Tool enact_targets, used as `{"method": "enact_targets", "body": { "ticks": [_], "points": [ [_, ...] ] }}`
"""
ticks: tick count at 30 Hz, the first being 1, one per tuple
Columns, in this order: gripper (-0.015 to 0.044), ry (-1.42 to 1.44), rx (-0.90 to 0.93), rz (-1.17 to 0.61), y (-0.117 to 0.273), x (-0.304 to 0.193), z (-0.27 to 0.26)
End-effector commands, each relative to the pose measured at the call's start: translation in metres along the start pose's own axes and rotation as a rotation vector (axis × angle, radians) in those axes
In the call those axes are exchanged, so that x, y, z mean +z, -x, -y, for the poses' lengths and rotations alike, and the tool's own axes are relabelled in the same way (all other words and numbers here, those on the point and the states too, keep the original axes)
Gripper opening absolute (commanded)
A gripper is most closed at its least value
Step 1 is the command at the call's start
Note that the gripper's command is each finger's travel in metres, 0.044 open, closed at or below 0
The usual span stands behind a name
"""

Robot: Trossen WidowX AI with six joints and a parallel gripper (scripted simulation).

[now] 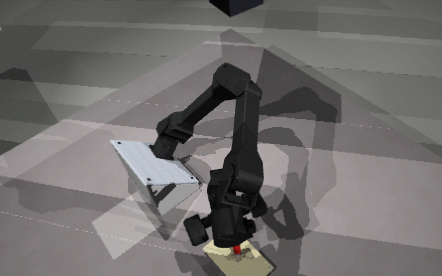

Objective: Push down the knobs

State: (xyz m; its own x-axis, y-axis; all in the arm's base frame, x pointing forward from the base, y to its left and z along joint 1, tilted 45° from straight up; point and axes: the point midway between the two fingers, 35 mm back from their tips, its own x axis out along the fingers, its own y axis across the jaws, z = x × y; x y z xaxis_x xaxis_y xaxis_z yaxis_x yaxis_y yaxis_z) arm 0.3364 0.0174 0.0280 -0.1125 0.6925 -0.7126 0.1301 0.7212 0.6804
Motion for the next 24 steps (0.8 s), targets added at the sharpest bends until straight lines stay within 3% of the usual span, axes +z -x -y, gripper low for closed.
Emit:
{"method": "enact_targets", "body": {
  "ticks": [1,24],
  "points": [
    [0.0000,0.002,0.002,-0.001,-0.0054,0.0009,-0.0016],
    [0.0000,0.002,0.002,-0.001,-0.0143,0.0008,-0.0017]
  ]
}}
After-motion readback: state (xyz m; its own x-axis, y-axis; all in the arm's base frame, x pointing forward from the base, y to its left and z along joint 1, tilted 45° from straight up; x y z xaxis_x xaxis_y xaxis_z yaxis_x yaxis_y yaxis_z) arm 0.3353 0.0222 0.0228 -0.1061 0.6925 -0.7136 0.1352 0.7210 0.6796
